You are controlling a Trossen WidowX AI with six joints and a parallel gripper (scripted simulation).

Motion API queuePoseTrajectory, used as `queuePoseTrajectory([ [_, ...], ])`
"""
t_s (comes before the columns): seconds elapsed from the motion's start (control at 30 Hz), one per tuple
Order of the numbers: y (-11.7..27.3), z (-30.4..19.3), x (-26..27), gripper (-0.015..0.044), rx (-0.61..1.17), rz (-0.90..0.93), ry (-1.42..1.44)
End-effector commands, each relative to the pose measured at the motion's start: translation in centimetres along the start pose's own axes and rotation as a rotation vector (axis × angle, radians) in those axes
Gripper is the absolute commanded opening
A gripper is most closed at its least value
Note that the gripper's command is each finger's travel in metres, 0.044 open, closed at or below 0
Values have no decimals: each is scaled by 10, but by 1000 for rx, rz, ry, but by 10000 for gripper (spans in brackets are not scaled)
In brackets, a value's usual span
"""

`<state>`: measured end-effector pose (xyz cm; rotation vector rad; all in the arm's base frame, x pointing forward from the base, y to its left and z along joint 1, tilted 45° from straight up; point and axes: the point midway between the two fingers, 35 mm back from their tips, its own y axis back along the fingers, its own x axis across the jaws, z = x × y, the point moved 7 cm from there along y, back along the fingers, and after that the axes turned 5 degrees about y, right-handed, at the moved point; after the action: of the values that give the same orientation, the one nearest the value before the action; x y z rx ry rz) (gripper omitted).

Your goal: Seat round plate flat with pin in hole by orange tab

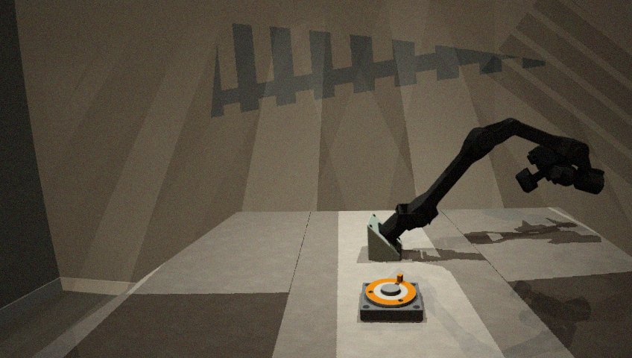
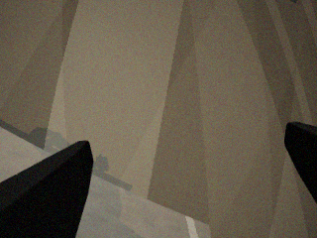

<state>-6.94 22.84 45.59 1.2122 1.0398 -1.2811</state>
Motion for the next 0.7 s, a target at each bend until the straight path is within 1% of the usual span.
queuePoseTrajectory([
  [0.0, -1, -1, 1, 374, 3, 7, 0],
  [0.07, -5, -5, 12, 321, 24, 65, -1],
  [0.23, 54, -31, 30, 190, 311, 65, -260],
  [0.3, 63, -33, 32, 138, 352, 62, -292],
  [0.47, 126, -37, 52, 6, 647, 12, -529],
  [0.5, 140, -36, 56, 0, 707, -6, -578],
  [0.57, 148, -35, 59, 0, 748, -14, -605],
  [0.67, 184, -28, 73, 0, 921, -66, -723],
])
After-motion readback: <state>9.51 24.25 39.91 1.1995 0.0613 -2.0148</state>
